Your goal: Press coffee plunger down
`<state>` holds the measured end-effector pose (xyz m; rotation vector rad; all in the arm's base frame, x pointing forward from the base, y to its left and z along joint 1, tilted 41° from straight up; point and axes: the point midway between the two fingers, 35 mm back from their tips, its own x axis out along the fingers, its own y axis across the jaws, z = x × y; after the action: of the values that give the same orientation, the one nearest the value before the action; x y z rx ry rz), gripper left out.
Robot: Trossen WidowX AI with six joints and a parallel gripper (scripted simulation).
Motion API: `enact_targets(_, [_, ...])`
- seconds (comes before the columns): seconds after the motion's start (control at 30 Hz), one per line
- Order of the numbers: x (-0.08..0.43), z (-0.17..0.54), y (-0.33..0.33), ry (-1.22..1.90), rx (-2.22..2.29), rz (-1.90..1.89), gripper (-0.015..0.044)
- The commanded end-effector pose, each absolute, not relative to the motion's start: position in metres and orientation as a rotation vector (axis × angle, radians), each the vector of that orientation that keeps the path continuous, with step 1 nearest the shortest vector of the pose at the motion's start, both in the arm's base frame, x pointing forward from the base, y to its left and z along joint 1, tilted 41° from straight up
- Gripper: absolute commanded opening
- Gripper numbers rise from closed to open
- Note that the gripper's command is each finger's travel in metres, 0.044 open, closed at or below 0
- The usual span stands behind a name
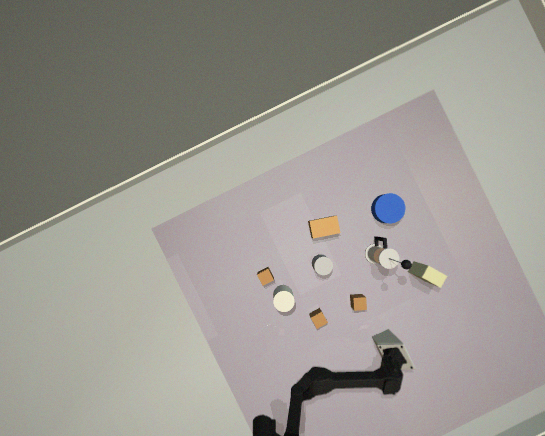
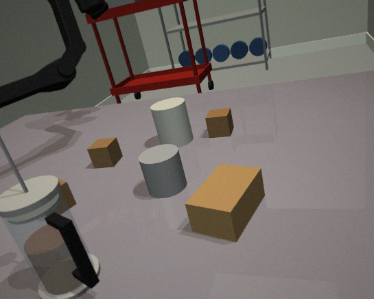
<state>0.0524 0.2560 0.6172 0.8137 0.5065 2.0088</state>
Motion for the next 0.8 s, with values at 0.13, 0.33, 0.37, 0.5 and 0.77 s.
enact_targets(0.13, [0.022, 0.648, 0.225, 0.374, 0.933, 2.081, 0.0440])
enact_targets(0.33, [-0.020, 0.680, 0.165, 0.224, 1.089, 2.207, 0.0440])
enact_targets(0.37, [-0.027, 0.684, 0.154, 0.203, 1.118, 2.231, 0.0440])
enact_targets(0.5, [-0.050, 0.699, 0.105, 0.107, 1.236, 2.330, 0.0440])
enact_targets(0.77, [-0.082, 0.710, -0.007, -0.047, 1.510, 2.561, 0.0440])
